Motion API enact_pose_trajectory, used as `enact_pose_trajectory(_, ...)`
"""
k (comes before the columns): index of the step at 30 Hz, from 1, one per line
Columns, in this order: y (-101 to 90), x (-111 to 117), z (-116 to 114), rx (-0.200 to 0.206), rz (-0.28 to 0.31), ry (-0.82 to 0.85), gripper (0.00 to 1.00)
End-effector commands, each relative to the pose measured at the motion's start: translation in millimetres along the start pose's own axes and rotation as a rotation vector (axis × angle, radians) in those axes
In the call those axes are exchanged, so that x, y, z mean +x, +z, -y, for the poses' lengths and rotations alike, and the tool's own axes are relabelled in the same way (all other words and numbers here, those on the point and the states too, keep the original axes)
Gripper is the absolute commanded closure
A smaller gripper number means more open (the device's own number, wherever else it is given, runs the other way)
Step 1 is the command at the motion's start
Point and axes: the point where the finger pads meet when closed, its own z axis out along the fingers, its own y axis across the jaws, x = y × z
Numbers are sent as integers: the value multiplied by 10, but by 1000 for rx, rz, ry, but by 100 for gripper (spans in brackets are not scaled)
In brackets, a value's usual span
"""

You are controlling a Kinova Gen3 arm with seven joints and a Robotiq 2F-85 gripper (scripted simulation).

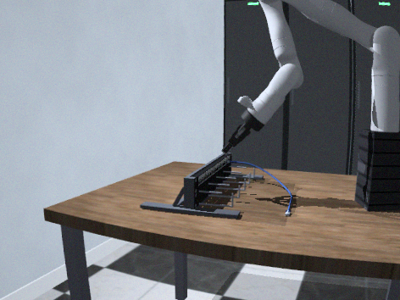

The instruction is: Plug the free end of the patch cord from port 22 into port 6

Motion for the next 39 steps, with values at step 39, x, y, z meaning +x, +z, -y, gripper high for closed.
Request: enact_pose_trajectory(39, 228, -64, -4, -2, 8, 3, 100)
